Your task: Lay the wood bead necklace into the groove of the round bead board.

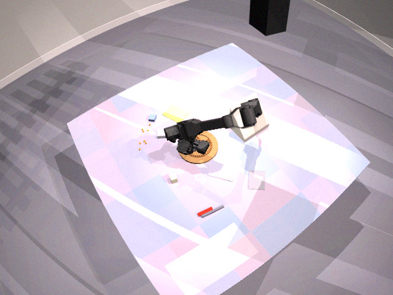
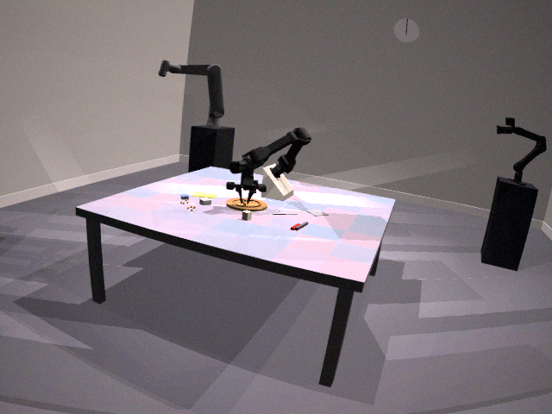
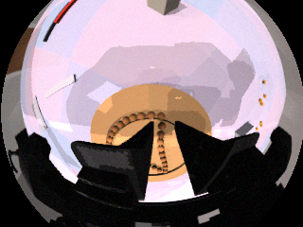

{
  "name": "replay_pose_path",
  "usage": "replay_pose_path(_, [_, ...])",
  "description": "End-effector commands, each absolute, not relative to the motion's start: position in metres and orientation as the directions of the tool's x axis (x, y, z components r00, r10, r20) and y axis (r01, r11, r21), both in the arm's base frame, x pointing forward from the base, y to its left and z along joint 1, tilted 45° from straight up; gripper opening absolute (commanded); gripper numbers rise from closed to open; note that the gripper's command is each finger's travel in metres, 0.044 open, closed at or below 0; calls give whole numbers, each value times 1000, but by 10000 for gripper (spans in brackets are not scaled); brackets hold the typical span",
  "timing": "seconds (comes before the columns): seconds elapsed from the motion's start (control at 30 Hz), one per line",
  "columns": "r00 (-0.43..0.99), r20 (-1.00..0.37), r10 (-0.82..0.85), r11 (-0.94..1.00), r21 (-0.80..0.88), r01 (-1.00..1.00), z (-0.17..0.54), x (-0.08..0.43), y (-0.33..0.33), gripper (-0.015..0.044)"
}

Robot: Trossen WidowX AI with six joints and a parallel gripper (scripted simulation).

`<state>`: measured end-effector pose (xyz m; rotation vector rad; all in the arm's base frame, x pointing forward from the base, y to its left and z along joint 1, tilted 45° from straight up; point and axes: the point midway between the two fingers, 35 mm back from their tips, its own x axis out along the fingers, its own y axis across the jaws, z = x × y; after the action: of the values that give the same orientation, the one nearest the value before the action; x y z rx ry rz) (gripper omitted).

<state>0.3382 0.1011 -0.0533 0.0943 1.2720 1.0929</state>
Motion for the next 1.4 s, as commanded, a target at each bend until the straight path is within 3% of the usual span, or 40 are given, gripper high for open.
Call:
replay_pose_path(0.0, [-119,-708,697,524,615,-589,-59,333,105,120])
replay_pose_path(0.2, [-119,-708,697,524,615,-589,-59,333,105,120])
replay_pose_path(0.37, [-113,-711,694,525,607,-596,-57,335,104,0])
replay_pose_path(1.37, [-113,-711,694,525,607,-596,-57,335,104,0])
